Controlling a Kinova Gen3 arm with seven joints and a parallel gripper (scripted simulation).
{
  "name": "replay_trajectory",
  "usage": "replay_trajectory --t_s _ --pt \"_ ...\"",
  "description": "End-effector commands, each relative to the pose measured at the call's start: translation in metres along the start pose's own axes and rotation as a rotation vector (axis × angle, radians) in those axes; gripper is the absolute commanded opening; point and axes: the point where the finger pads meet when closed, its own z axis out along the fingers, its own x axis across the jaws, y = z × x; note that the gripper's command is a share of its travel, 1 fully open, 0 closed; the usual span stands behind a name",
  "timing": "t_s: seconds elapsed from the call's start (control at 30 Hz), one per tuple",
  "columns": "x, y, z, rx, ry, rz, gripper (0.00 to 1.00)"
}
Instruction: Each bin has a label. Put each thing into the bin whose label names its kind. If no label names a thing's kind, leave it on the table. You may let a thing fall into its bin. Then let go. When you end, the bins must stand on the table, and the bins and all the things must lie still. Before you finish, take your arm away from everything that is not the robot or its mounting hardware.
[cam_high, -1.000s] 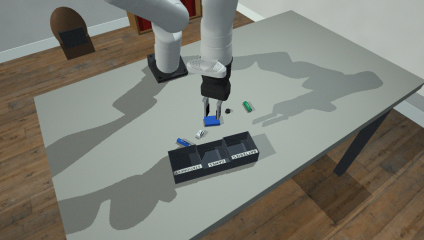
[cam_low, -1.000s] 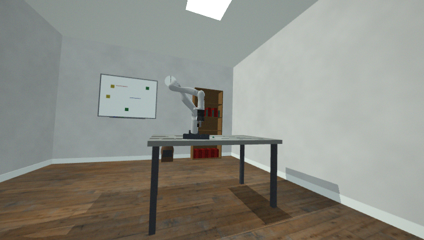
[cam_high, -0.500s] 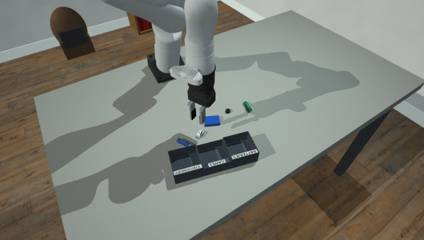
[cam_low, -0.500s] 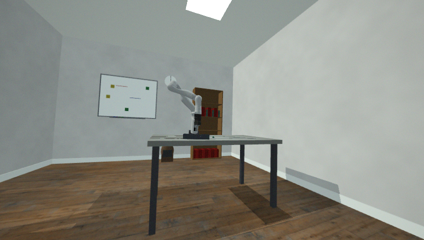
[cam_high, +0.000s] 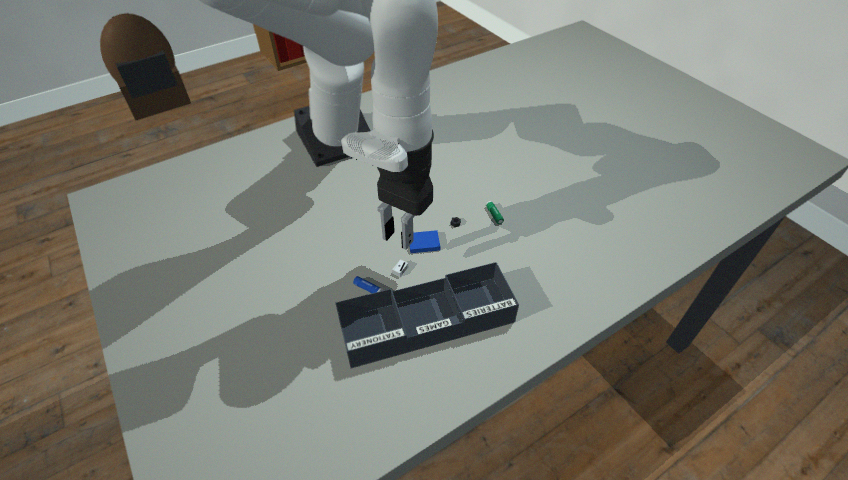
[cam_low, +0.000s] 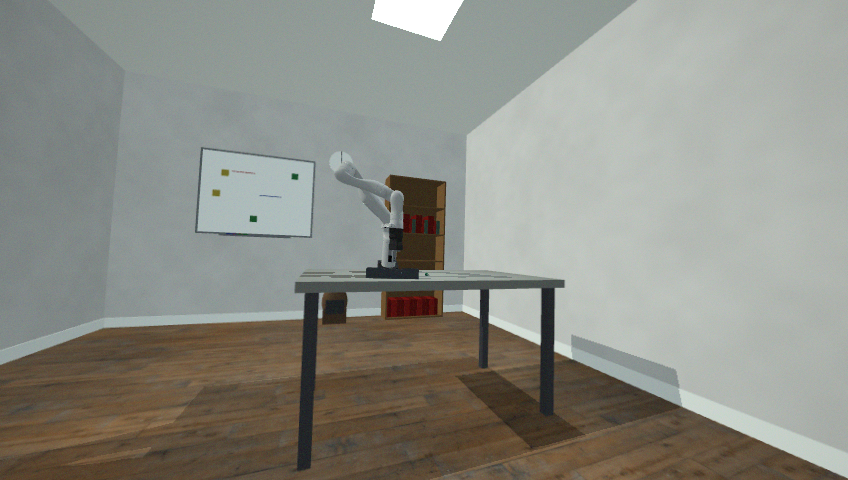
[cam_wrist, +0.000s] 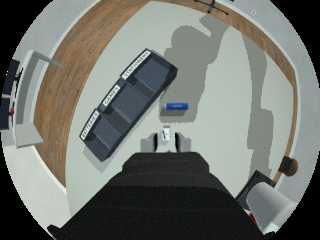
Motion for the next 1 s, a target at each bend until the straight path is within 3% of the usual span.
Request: replay_trajectory --t_s 0.0,0.87,0.97 --pt "-0.004 -0.001 0.000 0.003 -0.008 0.005 0.62" --pt "-0.002 -0.001 0.000 0.001 -0.003 0.001 0.62" --pt "-0.003 0.000 0.013 0.002 -0.006 0.002 0.62"
